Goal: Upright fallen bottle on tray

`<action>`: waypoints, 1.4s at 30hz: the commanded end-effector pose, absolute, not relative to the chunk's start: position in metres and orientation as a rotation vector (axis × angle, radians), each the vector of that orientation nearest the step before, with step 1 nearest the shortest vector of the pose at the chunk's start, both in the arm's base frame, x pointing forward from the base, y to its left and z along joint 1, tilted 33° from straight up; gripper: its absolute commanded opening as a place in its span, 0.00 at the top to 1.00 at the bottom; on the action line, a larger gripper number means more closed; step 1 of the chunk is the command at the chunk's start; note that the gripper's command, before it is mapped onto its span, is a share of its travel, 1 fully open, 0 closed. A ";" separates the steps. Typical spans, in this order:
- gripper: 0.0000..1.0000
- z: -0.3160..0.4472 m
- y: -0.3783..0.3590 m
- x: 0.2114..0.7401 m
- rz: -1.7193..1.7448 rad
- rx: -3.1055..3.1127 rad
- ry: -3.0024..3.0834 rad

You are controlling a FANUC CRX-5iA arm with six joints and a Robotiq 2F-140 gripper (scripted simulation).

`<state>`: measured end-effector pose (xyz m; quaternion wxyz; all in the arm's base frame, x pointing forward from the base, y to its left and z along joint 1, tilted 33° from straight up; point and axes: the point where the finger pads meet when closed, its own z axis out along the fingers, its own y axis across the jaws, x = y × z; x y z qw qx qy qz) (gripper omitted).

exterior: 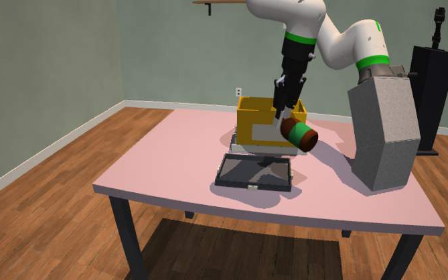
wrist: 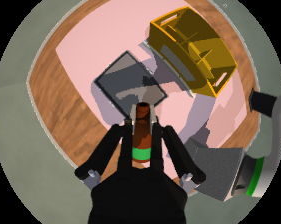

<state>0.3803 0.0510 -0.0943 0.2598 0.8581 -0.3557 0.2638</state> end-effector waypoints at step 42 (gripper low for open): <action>1.00 -0.095 0.053 0.380 0.873 2.242 -0.901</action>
